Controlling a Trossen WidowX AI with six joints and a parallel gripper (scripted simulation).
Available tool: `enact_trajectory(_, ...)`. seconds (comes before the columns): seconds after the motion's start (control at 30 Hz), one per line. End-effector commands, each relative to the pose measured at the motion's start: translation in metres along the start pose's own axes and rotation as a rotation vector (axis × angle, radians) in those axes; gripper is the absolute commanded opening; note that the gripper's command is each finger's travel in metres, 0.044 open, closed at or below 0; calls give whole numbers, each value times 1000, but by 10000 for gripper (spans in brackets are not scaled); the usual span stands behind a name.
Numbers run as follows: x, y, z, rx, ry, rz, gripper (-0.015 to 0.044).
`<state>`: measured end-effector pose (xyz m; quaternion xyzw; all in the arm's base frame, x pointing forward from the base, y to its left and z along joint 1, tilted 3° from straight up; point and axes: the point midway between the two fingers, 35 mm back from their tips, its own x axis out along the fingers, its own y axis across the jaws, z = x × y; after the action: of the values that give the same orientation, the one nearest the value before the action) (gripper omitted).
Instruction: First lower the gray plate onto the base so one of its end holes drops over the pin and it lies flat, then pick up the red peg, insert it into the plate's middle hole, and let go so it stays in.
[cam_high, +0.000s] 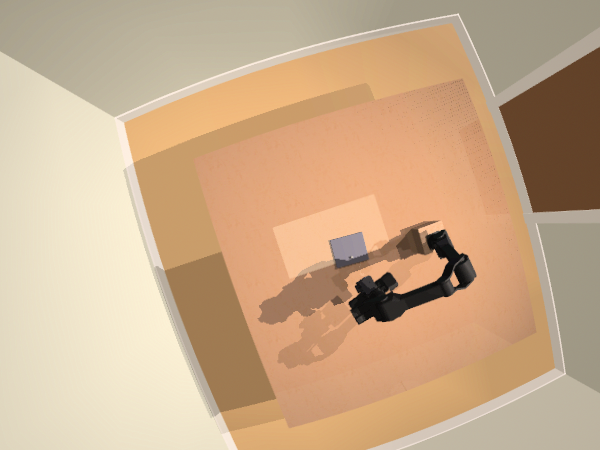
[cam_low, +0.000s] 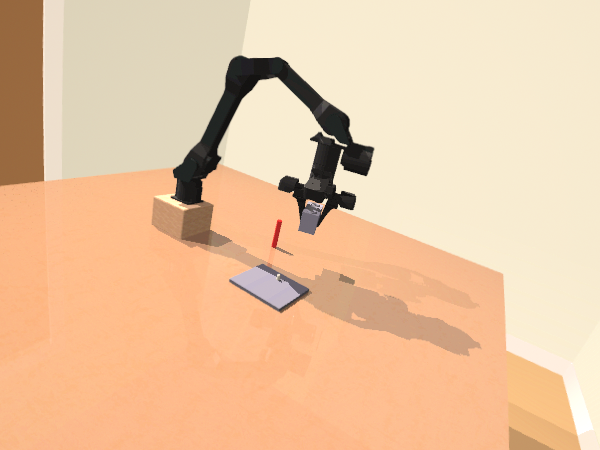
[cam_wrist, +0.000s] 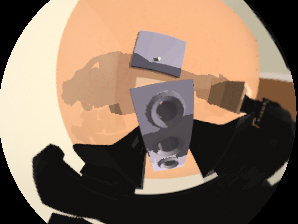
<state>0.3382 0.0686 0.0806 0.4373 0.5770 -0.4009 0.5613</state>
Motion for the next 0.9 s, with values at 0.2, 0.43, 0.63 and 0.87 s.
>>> enact_trajectory(0.2,-25,-5,0,-2,1,2,0)
enact_trajectory(0.43,-17,-4,15,1,0,3,0)
enact_trajectory(0.63,-8,-4,33,5,-2,3,0)
enact_trajectory(0.87,2,-5,53,9,-4,3,0)
